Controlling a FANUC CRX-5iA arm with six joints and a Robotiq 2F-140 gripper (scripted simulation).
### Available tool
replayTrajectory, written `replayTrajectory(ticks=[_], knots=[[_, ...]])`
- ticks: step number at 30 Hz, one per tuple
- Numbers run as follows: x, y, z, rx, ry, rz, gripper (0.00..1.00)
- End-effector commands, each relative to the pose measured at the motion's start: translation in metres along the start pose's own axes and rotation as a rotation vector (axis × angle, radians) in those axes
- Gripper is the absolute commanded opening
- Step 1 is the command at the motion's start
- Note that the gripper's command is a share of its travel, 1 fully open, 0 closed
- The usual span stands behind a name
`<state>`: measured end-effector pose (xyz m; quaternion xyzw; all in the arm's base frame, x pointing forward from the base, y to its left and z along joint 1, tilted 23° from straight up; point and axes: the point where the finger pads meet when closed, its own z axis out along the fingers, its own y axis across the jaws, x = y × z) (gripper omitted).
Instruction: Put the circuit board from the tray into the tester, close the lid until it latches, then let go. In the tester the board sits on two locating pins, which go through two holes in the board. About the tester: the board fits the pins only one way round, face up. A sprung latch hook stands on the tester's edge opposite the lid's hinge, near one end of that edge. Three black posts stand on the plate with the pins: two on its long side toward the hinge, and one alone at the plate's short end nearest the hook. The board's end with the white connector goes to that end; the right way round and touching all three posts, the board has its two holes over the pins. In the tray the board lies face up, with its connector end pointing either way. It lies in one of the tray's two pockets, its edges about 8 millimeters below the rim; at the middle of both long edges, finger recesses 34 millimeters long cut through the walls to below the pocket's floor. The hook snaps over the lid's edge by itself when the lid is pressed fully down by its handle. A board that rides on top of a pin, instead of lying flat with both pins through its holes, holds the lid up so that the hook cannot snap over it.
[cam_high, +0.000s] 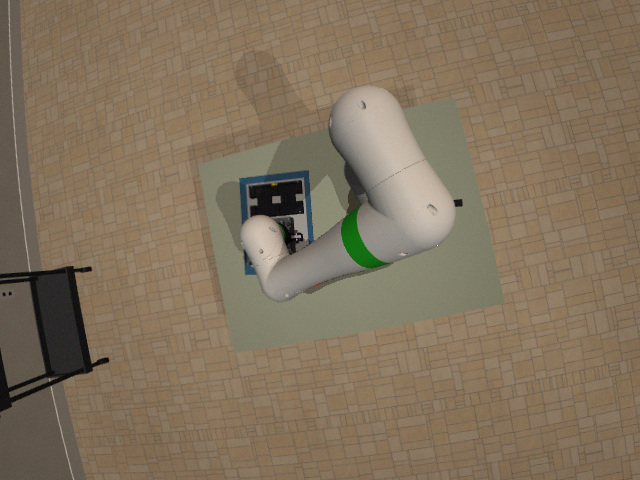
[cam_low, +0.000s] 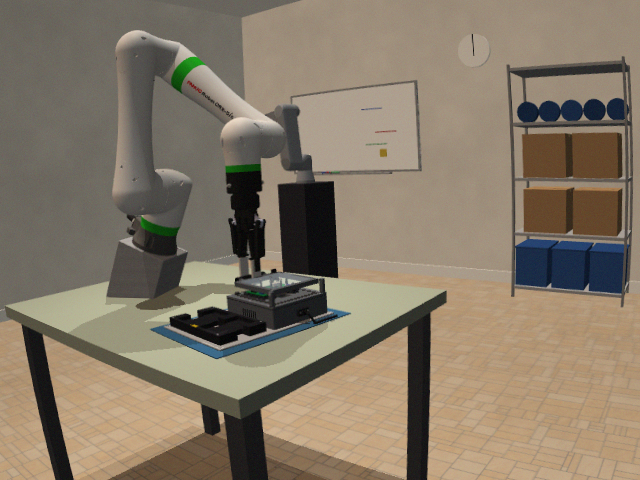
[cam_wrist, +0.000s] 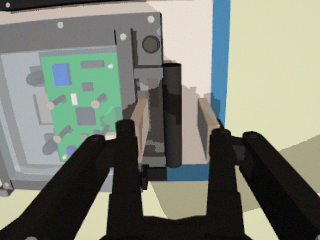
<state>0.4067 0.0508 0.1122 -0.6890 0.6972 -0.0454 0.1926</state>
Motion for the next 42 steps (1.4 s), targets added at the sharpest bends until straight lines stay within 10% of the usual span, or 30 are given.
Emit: replayTrajectory(ticks=[1, 42], knots=[[0.000, 0.000, -0.001, 0.001, 0.000, 0.000, 0.30], [0.000, 0.000, -0.081, 0.001, 0.000, 0.000, 0.30]])
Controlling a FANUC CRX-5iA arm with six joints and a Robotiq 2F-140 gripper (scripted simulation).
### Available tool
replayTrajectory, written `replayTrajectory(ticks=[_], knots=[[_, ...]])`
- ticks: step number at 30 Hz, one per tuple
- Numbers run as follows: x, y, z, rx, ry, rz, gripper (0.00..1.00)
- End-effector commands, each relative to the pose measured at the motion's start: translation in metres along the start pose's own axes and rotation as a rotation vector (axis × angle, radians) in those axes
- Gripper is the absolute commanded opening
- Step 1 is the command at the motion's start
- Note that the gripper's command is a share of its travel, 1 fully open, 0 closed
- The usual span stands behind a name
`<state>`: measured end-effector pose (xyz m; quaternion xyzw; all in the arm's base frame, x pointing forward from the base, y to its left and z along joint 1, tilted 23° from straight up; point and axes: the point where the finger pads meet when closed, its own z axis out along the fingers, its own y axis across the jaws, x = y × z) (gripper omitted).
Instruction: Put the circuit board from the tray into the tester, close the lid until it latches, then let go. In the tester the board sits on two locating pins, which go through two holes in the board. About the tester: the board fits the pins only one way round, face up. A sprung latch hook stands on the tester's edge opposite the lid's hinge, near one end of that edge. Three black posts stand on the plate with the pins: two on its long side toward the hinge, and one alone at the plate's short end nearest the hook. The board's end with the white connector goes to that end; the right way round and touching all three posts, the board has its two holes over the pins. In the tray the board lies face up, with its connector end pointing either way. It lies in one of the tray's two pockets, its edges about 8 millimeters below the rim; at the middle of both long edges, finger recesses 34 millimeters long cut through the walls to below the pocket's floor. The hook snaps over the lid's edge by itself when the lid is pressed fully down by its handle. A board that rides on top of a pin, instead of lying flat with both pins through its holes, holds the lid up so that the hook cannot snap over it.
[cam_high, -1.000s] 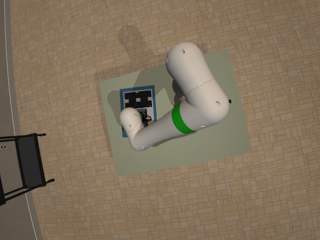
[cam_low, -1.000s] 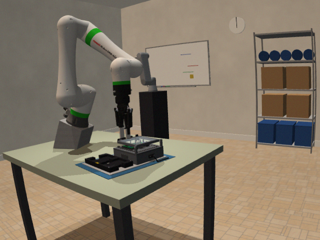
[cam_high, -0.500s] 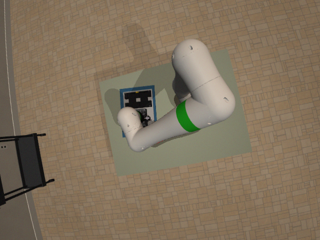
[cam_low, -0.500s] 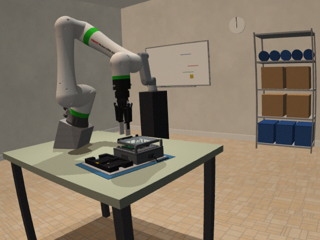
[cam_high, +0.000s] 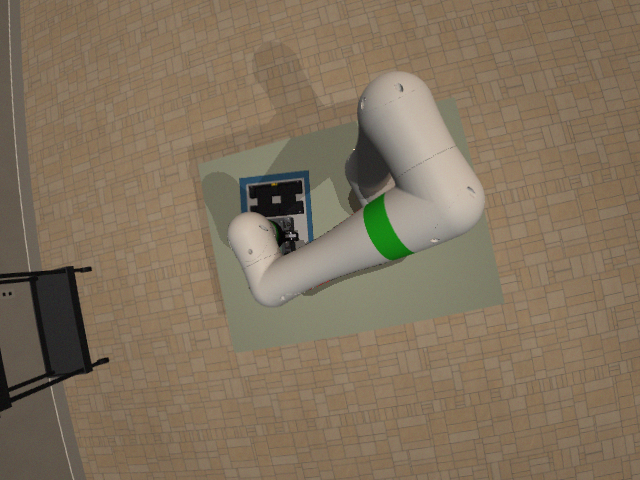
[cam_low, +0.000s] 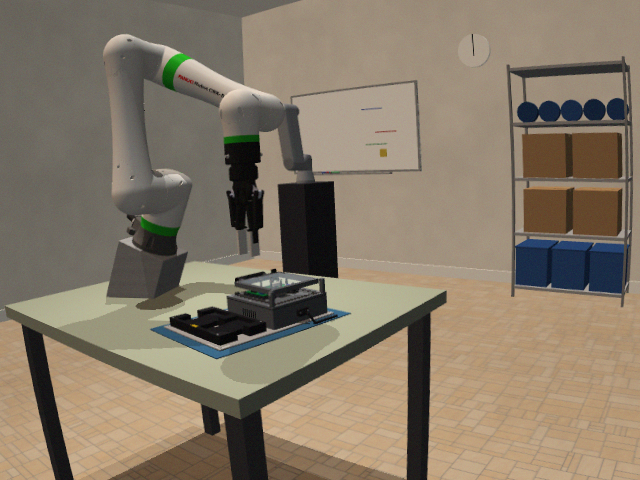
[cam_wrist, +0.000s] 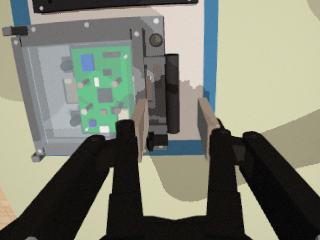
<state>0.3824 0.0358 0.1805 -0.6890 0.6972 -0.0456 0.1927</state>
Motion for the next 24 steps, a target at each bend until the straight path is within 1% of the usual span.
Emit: replayTrajectory(ticks=[1, 10, 21, 22, 24], knots=[[0.000, 0.000, -0.009, 0.000, 0.000, 0.000, 0.30], [0.000, 0.000, -0.023, 0.000, 0.000, 0.000, 0.30], [0.000, 0.000, -0.026, 0.000, 0.000, 0.000, 0.30], [0.000, 0.000, -0.026, 0.000, 0.000, 0.000, 1.00], [0.000, 0.000, -0.026, 0.000, 0.000, 0.000, 1.00]])
